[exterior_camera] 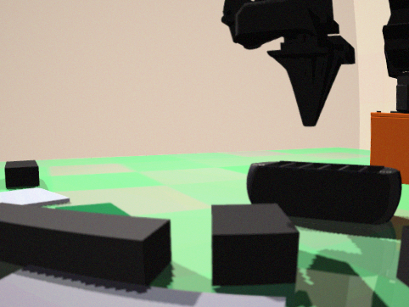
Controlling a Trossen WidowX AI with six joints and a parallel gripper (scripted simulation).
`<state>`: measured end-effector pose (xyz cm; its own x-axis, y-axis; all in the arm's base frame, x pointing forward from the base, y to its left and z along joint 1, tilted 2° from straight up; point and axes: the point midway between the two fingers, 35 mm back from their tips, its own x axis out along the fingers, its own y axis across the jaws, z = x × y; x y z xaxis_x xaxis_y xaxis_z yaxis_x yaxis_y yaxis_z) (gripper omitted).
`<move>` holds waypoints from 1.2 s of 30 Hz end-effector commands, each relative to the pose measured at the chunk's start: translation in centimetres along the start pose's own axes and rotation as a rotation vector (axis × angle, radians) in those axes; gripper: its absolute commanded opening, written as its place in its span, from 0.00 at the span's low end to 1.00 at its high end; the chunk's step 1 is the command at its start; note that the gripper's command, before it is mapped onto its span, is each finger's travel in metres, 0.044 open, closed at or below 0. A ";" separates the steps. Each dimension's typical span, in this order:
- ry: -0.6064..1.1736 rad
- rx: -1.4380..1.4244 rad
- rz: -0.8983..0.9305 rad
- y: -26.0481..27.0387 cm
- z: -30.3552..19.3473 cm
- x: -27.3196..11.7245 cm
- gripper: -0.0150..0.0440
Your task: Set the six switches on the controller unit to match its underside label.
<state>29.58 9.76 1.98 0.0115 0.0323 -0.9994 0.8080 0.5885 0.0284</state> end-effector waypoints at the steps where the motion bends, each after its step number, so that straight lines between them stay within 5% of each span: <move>1: 0.002 0.008 -0.001 -0.4 -1.4 -0.2 0.25; 36: 0.002 0.005 -0.002 3.8 -1.4 2.7 0.25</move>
<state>31.74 13.14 -0.58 0.0058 0.0307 -0.9995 0.8092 0.5871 0.0227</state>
